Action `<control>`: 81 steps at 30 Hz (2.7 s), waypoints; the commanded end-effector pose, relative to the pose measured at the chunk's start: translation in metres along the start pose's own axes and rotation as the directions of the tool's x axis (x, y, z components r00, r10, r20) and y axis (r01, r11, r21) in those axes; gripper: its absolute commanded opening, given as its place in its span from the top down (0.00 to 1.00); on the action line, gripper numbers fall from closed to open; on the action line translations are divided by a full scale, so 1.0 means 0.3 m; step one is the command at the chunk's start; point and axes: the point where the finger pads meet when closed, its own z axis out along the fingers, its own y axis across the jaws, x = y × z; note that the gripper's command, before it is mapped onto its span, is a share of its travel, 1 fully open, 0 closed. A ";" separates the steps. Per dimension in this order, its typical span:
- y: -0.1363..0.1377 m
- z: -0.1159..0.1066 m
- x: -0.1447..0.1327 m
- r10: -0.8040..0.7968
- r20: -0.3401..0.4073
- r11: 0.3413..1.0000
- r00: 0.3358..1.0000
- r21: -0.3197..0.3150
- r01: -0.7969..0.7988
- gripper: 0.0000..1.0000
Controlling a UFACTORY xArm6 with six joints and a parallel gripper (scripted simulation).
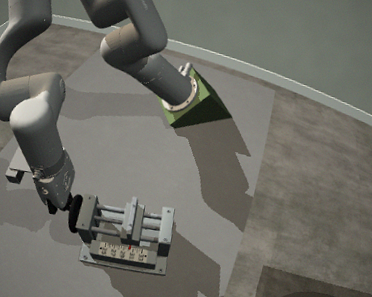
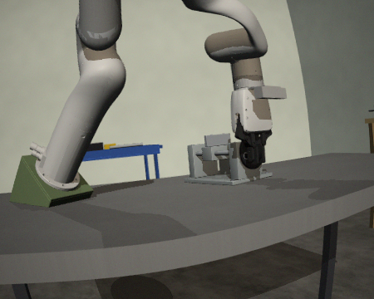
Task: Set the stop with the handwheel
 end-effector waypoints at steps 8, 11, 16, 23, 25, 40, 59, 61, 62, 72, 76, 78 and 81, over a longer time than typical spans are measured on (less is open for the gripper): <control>-0.033 0.050 0.002 0.001 -0.001 1.000 1.000 0.001 -0.001 0.94; -0.047 0.060 0.002 0.001 -0.001 1.000 1.000 0.001 -0.001 0.94; -0.076 0.072 0.002 0.001 -0.001 1.000 1.000 0.001 -0.001 0.94; -0.118 0.073 0.002 0.001 -0.001 1.000 1.000 0.001 -0.001 0.94; -0.125 0.071 0.002 0.001 -0.001 1.000 1.000 0.001 -0.001 0.94; -0.201 -0.012 0.002 0.001 -0.001 1.000 1.000 0.001 -0.001 0.94; -0.146 -0.119 0.002 0.001 -0.001 1.000 1.000 0.001 -0.001 0.94; -0.133 -0.124 0.002 0.001 -0.001 1.000 1.000 0.001 -0.001 0.94; -0.126 -0.126 0.002 0.001 -0.001 1.000 1.000 0.001 -0.001 0.94; -0.055 -0.119 0.002 0.001 -0.001 1.000 1.000 0.001 -0.001 0.94; -0.042 -0.112 0.002 0.001 -0.001 1.000 1.000 0.001 -0.001 0.94; -0.029 -0.101 0.002 0.001 -0.001 1.000 1.000 0.001 -0.001 0.94; -0.013 -0.081 0.002 0.001 -0.001 1.000 1.000 0.001 -0.001 0.94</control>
